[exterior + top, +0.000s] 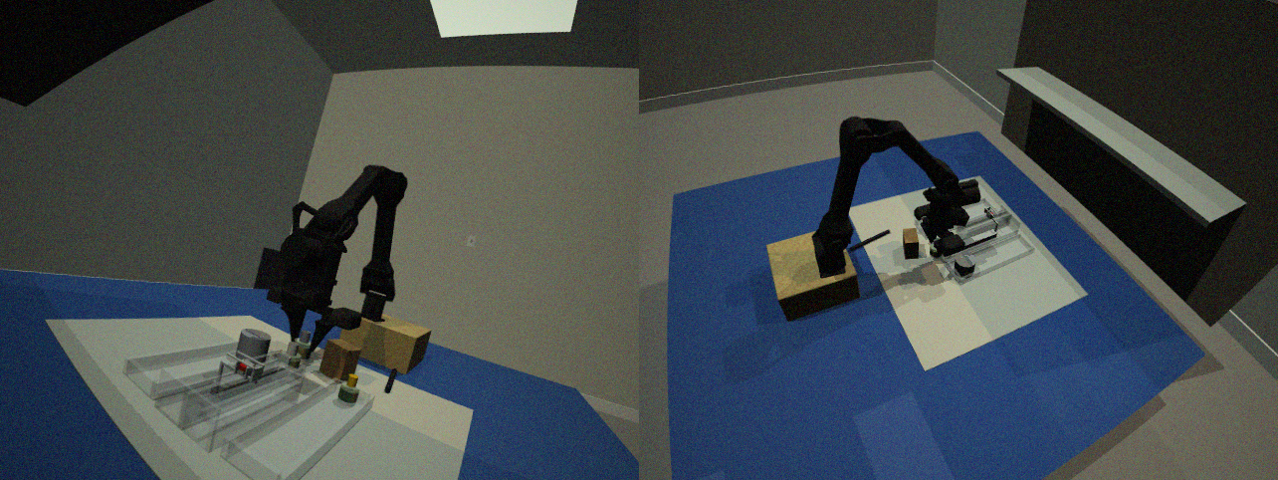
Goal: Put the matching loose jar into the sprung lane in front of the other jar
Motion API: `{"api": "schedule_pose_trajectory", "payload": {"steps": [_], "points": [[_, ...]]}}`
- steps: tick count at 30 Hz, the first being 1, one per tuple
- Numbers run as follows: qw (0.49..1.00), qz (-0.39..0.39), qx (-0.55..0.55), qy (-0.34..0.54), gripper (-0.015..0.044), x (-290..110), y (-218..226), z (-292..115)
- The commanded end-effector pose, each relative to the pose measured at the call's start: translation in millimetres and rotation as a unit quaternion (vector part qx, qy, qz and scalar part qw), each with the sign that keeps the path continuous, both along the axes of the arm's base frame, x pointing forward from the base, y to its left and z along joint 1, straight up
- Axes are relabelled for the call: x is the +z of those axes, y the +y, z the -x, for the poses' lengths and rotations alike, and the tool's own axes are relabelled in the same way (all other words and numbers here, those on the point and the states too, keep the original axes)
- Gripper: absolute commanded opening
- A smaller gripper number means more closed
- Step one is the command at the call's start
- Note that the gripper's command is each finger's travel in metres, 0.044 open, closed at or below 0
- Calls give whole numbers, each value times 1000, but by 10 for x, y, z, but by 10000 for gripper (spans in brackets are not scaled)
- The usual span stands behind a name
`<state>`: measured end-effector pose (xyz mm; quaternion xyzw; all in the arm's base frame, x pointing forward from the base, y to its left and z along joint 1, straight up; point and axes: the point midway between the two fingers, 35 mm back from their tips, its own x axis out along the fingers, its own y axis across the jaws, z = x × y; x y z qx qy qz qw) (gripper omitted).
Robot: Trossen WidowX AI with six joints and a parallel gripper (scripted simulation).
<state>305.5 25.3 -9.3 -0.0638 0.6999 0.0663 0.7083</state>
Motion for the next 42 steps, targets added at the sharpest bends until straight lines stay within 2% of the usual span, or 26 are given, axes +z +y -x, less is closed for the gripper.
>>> {"api": "schedule_pose_trajectory", "payload": {"steps": [1,42], "points": [[1000,-1,-2,-4,0,6,9,-47],[1000,-1,-2,-4,0,8,34,-187]]}}
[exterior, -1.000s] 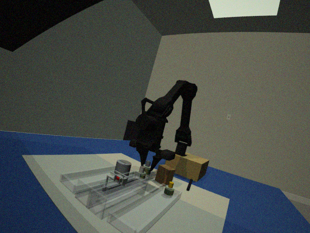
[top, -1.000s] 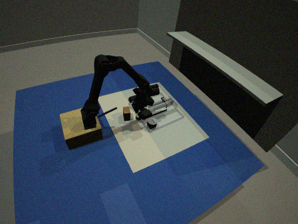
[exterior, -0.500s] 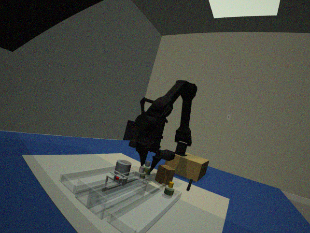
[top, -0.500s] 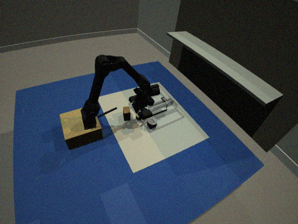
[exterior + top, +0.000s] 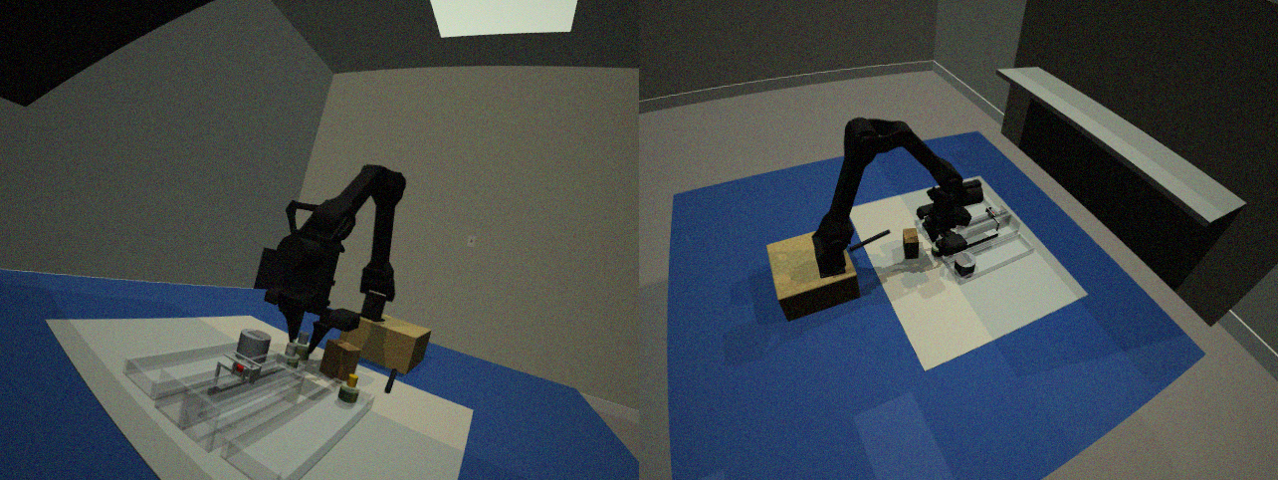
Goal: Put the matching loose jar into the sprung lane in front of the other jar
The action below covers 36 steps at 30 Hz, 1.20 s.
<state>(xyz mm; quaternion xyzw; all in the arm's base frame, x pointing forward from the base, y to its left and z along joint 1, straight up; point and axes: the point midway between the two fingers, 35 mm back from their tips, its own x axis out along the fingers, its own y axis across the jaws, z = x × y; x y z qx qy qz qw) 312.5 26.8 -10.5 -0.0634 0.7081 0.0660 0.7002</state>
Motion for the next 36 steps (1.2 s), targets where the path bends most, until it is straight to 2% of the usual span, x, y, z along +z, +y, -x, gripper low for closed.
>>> {"api": "schedule_pose_trajectory", "payload": {"steps": [1,36], "points": [[1000,-2,-2,-16,0,20,19,-120],[1000,-2,-2,-16,0,36,41,-239]]}}
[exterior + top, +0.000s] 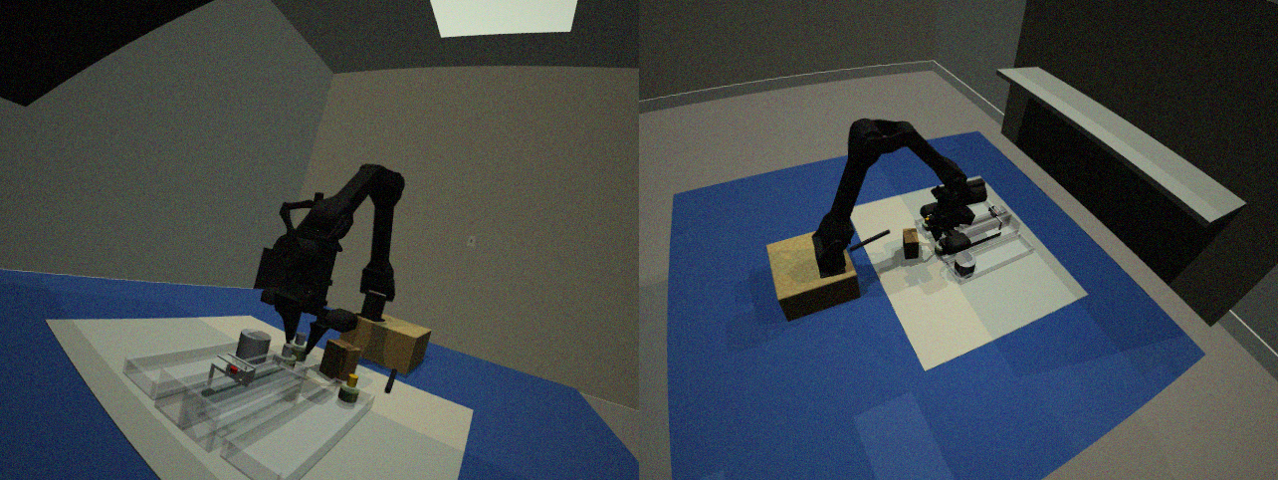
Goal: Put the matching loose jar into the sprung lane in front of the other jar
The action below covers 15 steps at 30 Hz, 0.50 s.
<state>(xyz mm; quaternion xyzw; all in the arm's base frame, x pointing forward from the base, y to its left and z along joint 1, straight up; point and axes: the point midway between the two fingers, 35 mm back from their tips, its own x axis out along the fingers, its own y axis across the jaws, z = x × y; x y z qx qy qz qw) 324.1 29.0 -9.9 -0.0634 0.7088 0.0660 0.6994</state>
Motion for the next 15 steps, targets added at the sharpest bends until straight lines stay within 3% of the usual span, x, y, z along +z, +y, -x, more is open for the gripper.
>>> {"api": "schedule_pose_trajectory", "payload": {"steps": [1,15], "points": [[1000,-3,-2,-17,0,30,20,-127],[1000,-3,-2,-18,0,42,29,-173]]}}
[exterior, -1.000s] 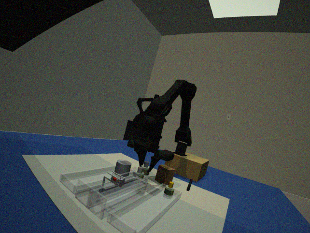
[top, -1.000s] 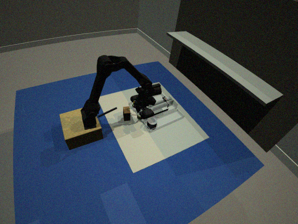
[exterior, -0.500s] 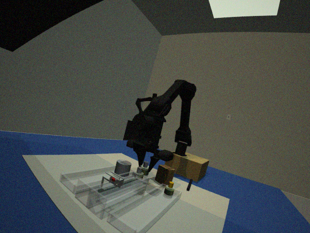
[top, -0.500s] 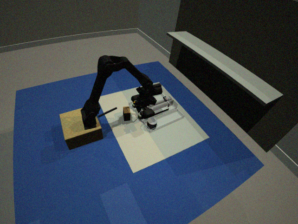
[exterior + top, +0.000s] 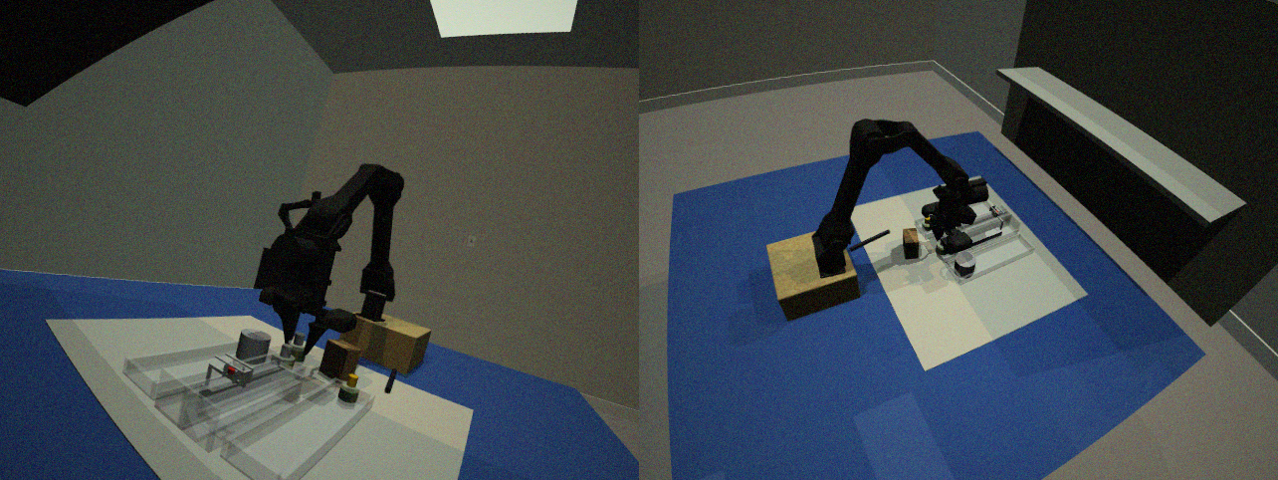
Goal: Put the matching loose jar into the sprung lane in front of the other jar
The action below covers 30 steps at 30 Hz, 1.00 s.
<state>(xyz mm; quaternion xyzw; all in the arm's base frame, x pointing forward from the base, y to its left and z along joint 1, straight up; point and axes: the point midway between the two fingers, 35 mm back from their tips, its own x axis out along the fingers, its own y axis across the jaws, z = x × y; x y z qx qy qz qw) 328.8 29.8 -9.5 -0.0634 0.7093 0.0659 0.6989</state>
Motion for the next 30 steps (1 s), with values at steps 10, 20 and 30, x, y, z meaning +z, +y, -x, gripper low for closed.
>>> {"api": "schedule_pose_trajectory", "payload": {"steps": [10,20,30], "points": [[1000,-3,-2,-18,0,48,27,-157],[1000,-3,-2,-18,0,62,33,-188],[1000,-3,-2,-19,0,77,39,-219]]}}
